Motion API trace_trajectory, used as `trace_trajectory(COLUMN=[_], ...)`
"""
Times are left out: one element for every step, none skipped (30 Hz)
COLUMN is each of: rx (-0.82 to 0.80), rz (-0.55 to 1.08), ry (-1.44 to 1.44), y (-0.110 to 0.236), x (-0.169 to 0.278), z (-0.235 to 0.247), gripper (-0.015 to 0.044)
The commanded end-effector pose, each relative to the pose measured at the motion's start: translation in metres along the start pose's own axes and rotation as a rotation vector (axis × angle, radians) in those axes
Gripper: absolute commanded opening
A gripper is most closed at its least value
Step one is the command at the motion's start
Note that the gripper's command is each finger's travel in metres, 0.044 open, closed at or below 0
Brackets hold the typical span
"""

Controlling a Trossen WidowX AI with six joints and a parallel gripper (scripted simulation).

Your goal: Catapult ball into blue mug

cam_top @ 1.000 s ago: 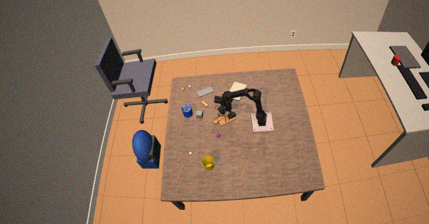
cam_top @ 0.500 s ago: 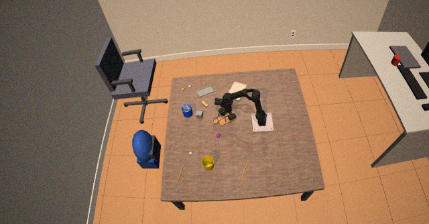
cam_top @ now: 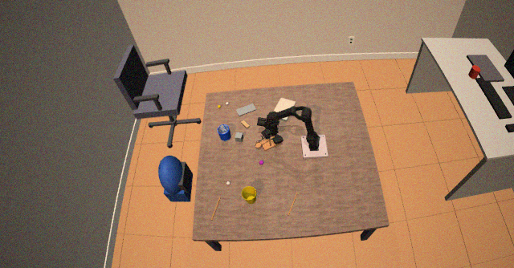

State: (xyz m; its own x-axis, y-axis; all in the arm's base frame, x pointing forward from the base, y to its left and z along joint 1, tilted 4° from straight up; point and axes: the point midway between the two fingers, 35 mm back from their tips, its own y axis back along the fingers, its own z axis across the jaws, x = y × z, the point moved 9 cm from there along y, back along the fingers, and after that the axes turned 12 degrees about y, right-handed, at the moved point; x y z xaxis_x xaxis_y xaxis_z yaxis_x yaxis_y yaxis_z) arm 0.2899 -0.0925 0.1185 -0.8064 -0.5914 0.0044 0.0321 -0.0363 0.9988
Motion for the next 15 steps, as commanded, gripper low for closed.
trace_trajectory(rx=[0.002, 0.002, 0.002, 0.002, 0.001, 0.001, 0.001, 0.001, 0.000, 0.000, 0.000, 0.000, 0.000, 0.000, 0.000], rz=[0.000, 0.000, 0.000, 0.000, 0.000, 0.000, 0.000, 0.000, 0.000, 0.000, 0.000, 0.000, 0.000, 0.000, 0.000], ry=[0.000, 0.000, 0.000, 0.000, 0.000, 0.000, 0.000, 0.000, 0.000, 0.000, 0.000, 0.000, 0.005, 0.022, 0.049], y=[0.000, 0.000, 0.000, 0.000, 0.003, 0.011, 0.025, 0.039, 0.047, 0.050, 0.050, 0.050, 0.050, 0.050, 0.050], x=[0.000, 0.000, 0.000, 0.000, 0.000, -0.001, -0.001, -0.001, 0.000, 0.000, 0.000, 0.000, 0.000, -0.001, -0.002], z=[0.000, 0.000, 0.000, 0.000, 0.000, -0.001, -0.001, -0.001, 0.000, 0.000, 0.000, 0.000, 0.000, -0.001, -0.002], gripper=[0.0131, 0.0125, 0.0118, 0.0111, 0.0085, 0.0059, 0.0032, 0.0006, 0.0000, 0.0000, 0.0000, 0.0000, 0.0000, 0.0000, 0.0000])
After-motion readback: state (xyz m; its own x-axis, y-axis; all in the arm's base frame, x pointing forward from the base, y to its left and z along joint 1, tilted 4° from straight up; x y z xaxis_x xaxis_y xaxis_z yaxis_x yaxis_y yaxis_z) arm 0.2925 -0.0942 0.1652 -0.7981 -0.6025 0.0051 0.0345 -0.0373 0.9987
